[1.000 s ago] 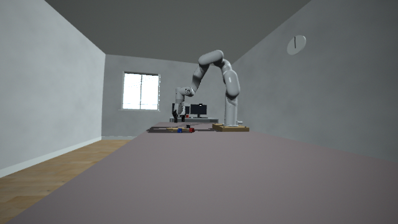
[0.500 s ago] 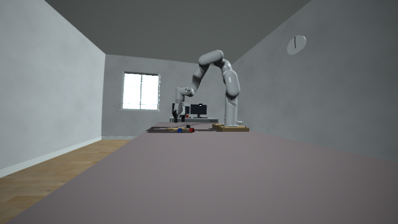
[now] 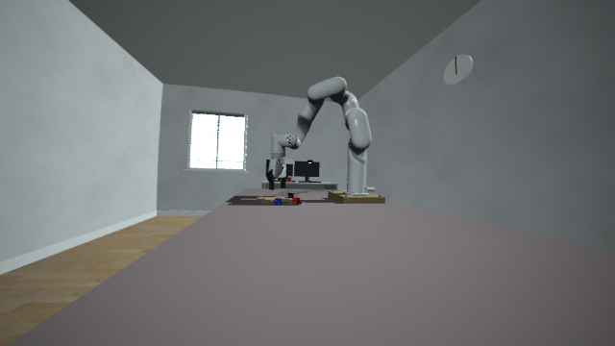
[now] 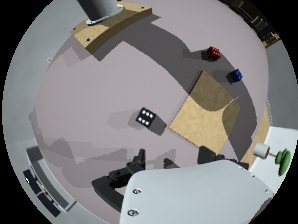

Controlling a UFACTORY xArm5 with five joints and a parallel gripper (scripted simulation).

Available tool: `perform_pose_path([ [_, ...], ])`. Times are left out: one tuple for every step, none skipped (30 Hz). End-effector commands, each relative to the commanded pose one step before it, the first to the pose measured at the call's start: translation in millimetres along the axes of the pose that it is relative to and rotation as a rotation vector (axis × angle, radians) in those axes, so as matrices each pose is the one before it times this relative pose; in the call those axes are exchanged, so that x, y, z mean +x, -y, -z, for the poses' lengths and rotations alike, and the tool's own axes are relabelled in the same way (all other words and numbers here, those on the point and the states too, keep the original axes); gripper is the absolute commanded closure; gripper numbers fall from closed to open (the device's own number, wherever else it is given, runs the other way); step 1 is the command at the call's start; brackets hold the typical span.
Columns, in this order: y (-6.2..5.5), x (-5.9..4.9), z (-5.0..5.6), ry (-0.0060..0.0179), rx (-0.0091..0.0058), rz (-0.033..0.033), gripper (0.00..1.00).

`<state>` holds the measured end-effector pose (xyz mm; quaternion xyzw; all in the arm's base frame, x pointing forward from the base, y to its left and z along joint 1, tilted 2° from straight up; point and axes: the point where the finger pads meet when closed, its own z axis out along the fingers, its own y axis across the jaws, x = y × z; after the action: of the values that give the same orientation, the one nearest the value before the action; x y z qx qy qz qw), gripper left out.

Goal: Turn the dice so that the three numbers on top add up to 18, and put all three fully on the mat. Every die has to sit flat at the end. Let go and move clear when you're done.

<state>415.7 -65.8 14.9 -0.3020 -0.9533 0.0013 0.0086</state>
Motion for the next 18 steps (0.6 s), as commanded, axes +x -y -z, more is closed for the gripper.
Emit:
perform_pose_path([
  [-9.70,7.51,1.64,0.00354,-0.00133,0.00012,0.00],
  [-4.28,4.11,0.20,0.00010,0.00016,0.00000,0.00],
  [-4.70,4.52,0.22,0.00012,0.00017,0.00000,0.00],
  [-5.08,4.90,0.23,0.00013,0.00018,0.00000,0.00],
  [-5.44,5.22,0.25,0.00015,0.00019,0.00000,0.00],
  [-5.73,5.52,0.27,0.00016,0.00020,0.00000,0.00],
  [-5.98,5.76,0.28,0.00018,0.00020,0.00000,0.00],
  [-6.19,5.95,0.29,0.00020,0.00020,0.00000,0.00],
  [-6.34,6.10,0.30,0.00021,0.00020,0.00000,0.00],
  [-6.44,6.20,0.31,0.00023,0.00019,0.00000,0.00],
  [-6.49,6.25,0.32,0.00024,0.00019,0.00000,0.00],
  [-6.50,6.25,0.32,0.00025,0.00018,0.00000,0.00],
  [-6.45,6.20,0.32,0.00025,0.00016,0.00000,0.00],
  [-6.35,6.11,0.32,0.00026,0.00015,0.00000,0.00],
  [0.00,0.00,0.00,0.00000,0.00000,0.00000,0.00],
  [-6.20,5.97,0.31,0.00026,0.00014,0.00000,0.00],
  [0.00,0.00,0.00,0.00000,0.00000,0.00000,0.00],
  [0.00,0.00,0.00,0.00000,0.00000,0.00000,0.00],
])
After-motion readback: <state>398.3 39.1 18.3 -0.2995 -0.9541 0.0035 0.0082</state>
